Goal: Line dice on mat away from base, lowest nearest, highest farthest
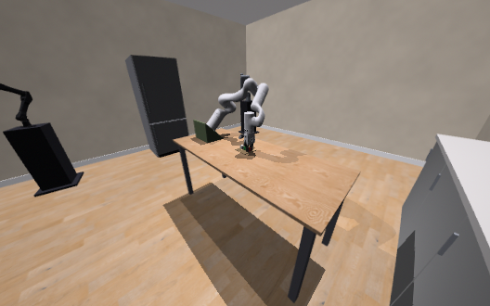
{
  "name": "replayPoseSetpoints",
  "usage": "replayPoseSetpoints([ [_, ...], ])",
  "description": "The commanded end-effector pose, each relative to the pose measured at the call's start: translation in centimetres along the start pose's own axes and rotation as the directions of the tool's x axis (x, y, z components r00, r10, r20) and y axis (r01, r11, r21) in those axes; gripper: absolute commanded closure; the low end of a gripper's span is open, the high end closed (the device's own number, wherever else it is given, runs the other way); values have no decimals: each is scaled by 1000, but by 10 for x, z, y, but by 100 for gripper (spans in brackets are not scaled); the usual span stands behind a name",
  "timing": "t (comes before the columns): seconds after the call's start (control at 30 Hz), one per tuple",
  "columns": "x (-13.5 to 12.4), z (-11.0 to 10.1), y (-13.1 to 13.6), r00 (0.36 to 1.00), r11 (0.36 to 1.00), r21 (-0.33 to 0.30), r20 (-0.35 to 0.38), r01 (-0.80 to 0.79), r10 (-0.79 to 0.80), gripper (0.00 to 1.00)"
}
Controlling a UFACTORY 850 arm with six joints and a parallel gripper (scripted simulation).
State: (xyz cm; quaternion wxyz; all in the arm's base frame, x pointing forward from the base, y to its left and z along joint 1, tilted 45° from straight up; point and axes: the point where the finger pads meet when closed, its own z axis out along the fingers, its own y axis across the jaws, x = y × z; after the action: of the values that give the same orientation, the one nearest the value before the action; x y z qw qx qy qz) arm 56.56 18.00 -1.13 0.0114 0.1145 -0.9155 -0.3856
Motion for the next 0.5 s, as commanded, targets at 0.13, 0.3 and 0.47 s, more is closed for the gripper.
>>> replayPoseSetpoints([
  [0.13,-1,-1,0,1000,1000,0,2,1,-1,53],
  [0.3,-1,-4,0,1000,1000,0,2,1,-1,53],
  [0.47,-1,-12,0,1000,1000,0,2,1,-1,53],
])
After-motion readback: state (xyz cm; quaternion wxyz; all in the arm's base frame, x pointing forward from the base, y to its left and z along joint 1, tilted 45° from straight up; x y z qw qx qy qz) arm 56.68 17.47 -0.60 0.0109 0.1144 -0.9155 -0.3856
